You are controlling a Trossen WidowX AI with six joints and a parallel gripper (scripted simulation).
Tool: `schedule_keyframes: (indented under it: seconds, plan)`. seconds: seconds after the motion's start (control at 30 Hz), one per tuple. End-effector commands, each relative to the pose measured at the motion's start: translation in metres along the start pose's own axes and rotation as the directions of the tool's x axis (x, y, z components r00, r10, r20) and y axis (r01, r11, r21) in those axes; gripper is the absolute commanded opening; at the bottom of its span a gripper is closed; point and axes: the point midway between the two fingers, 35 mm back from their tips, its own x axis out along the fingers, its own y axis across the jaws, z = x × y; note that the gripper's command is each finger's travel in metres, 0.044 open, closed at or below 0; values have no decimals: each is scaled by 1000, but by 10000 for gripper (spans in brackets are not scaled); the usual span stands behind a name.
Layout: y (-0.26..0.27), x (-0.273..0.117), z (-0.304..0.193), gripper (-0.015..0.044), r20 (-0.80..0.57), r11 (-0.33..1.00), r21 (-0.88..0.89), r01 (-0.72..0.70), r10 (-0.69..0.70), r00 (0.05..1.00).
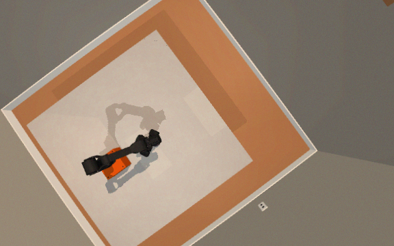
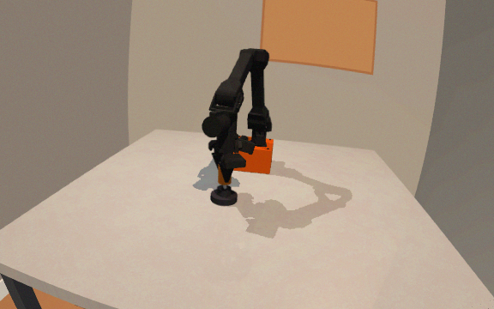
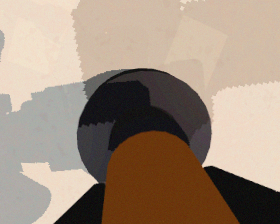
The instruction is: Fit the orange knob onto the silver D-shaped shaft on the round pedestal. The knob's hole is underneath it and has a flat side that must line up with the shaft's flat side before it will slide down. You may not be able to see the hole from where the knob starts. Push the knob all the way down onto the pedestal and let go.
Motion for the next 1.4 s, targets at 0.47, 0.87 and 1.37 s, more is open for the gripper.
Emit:
schedule_keyframes:
  seconds: [0.47, 0.87, 1.37]
  plan:
    - [-3, -5, -2, 0, 1, 1000, -12, 3, -3, 1000]
    - [-4, -4, -3, 0, 1, 977, -211, 3, -3, 1000]
    - [-1, -2, 0, 0, 1, 977, -211, 3, -3, 1000]
